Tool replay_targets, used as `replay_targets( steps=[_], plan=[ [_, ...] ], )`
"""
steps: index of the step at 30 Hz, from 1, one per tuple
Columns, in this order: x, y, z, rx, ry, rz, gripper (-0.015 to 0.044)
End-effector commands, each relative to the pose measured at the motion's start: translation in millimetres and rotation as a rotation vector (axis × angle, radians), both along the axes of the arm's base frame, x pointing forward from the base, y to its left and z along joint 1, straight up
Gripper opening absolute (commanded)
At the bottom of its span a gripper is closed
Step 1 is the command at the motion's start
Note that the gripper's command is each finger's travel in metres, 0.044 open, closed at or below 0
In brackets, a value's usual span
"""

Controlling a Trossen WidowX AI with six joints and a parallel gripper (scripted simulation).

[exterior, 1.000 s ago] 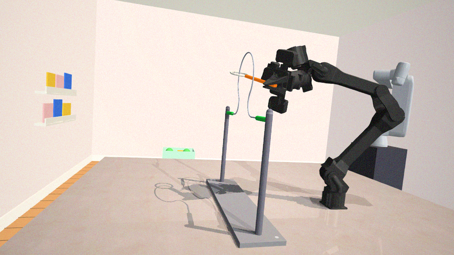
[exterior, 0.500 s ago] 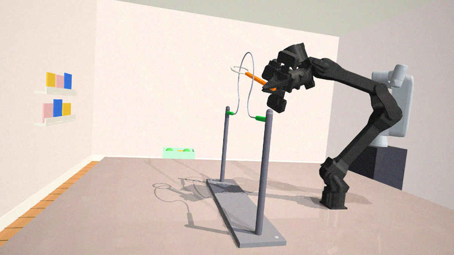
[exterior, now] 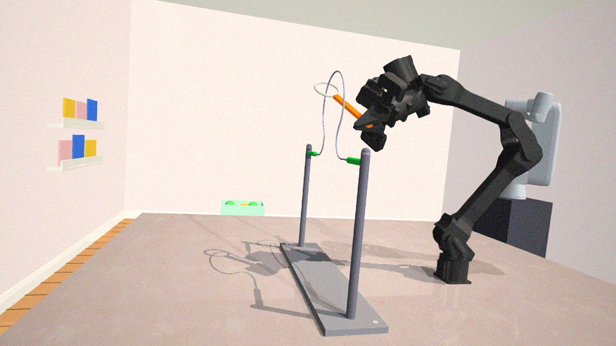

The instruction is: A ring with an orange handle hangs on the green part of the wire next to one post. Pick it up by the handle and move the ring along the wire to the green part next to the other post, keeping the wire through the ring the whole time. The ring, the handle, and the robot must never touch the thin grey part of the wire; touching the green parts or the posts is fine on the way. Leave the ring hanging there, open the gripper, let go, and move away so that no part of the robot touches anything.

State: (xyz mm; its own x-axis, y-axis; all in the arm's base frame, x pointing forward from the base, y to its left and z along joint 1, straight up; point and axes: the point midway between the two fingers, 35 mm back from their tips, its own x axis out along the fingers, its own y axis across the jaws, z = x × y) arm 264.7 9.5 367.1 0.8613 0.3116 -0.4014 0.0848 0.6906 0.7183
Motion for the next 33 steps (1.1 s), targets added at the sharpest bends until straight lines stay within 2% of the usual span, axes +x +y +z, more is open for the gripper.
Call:
replay_targets(
  steps=[1,33],
  plan=[
    [0,-1,1,-0.060,-0.006,-0.001,-0.0150],
    [0,-16,-9,-0.494,-0.006,-0.018,-0.0150]
  ],
)
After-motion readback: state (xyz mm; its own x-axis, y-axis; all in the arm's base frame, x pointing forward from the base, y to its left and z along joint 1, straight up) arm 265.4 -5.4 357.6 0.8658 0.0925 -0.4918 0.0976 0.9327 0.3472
